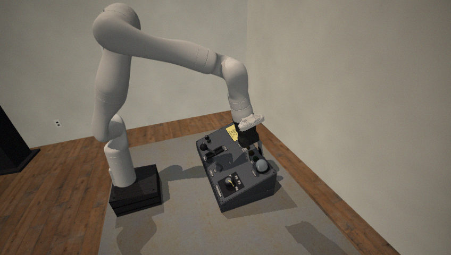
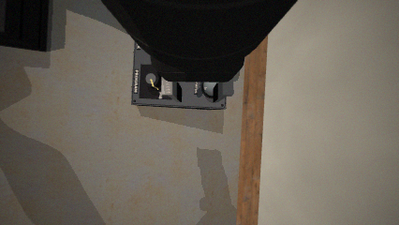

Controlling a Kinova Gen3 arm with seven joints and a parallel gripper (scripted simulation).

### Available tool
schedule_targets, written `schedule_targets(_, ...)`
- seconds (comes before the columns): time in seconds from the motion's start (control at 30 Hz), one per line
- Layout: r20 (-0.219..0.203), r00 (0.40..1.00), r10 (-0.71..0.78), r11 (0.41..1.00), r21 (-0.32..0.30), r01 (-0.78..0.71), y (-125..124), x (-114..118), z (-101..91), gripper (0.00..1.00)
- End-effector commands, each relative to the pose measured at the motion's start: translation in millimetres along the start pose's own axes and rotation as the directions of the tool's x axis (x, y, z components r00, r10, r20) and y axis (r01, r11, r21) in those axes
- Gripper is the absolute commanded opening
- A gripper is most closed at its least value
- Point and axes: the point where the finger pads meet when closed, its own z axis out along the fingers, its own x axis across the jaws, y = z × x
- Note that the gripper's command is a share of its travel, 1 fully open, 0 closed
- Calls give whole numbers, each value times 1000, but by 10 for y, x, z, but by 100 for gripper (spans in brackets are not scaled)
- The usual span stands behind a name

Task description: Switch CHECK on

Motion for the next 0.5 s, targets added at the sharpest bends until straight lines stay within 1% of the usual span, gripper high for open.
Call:
schedule_targets(0.0,-5,982,-187,982,4,187,584,-17,-18,100)
schedule_targets(0.03,-5,982,-187,982,4,187,584,-17,-18,100)
schedule_targets(0.1,-8,938,-347,938,11,347,991,25,2,100)
schedule_targets(0.13,-8,938,-347,938,11,347,991,25,2,100)
schedule_targets(0.23,-9,826,-564,826,20,564,1559,149,19,100)
schedule_targets(0.27,-9,826,-564,826,20,564,1559,149,19,100)
schedule_targets(0.33,-9,728,-686,728,26,686,1902,265,24,100)
schedule_targets(0.4,-9,728,-686,728,26,686,1902,265,24,100)
schedule_targets(0.47,-9,618,-786,617,32,786,2210,402,26,100)
